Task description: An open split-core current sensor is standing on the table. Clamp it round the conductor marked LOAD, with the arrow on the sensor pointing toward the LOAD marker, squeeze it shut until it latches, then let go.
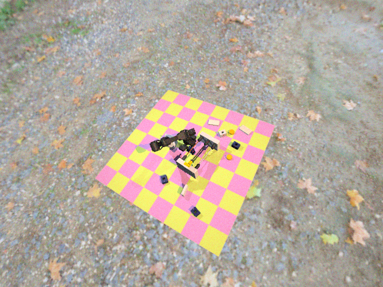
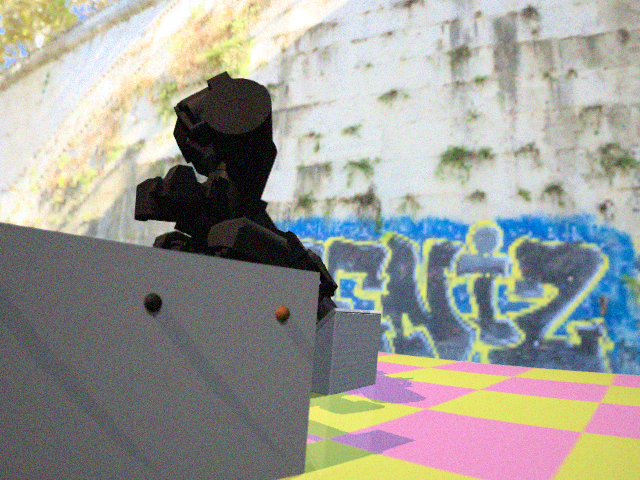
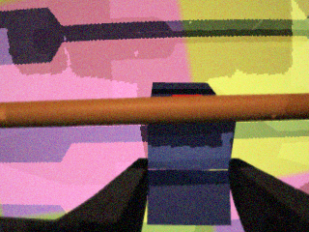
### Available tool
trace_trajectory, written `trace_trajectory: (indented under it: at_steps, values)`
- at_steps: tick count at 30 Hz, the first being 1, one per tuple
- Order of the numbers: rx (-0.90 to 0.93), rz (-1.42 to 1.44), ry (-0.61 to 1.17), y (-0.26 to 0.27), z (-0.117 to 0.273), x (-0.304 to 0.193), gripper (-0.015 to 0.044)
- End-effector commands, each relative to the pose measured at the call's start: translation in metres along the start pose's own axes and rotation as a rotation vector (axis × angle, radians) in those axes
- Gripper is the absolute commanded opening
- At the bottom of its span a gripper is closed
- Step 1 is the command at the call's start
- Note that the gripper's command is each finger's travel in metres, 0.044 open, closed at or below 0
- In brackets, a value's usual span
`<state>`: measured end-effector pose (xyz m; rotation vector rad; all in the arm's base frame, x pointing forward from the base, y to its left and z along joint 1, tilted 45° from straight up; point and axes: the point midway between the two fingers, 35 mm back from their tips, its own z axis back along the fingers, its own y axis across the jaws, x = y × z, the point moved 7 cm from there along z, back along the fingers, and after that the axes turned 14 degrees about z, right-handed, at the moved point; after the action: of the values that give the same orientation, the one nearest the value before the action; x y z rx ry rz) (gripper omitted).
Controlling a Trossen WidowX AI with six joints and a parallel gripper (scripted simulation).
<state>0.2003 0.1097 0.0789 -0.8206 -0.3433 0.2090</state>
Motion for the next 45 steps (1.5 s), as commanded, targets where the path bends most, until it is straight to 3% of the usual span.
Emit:
trace_trajectory:
  at_steps: [1,27,45]
  values:
    - [0.001,-0.008,-0.005,0.000,0.001,0.002,0.0000]
    - [0.001,-0.008,-0.005,0.000,0.001,0.002,0.0000]
    - [0.003,-0.006,-0.003,0.012,0.016,-0.052,0.0000]
